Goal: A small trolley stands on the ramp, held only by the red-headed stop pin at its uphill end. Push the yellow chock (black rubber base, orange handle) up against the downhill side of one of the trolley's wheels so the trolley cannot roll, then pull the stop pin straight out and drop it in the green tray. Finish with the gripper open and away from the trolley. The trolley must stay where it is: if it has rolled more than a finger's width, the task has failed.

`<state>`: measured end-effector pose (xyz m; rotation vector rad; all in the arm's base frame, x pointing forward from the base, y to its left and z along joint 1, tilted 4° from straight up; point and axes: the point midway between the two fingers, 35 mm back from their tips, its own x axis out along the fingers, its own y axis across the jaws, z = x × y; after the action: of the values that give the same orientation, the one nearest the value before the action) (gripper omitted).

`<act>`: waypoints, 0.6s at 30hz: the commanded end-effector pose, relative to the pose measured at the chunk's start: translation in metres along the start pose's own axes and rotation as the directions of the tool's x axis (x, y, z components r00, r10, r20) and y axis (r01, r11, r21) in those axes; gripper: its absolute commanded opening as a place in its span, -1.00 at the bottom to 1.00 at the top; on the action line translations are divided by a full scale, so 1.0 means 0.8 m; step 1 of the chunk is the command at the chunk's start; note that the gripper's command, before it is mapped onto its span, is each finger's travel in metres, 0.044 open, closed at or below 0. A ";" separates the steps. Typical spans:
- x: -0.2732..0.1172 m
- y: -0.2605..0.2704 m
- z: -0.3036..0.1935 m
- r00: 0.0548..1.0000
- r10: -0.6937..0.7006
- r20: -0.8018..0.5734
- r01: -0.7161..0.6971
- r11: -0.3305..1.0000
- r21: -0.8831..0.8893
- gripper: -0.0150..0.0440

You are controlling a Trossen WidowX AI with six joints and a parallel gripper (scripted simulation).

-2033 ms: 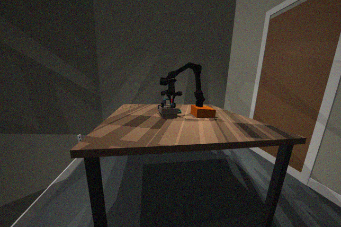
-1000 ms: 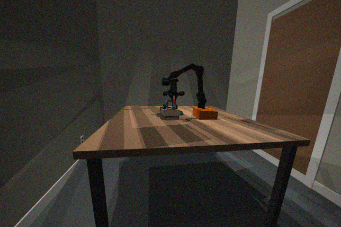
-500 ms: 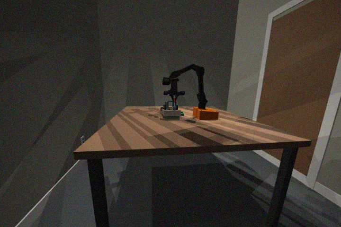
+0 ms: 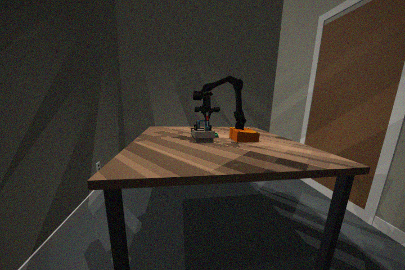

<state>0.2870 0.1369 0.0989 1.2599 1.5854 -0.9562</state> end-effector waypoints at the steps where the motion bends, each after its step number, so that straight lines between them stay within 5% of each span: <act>1: -0.006 0.002 -0.003 1.000 0.007 -0.007 -0.007 1.000 -0.006 -0.49; 18: -0.015 0.004 -0.008 1.000 0.007 -0.007 -0.007 1.000 -0.006 -0.49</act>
<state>0.2883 0.1384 0.1085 1.2602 1.5865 -0.9508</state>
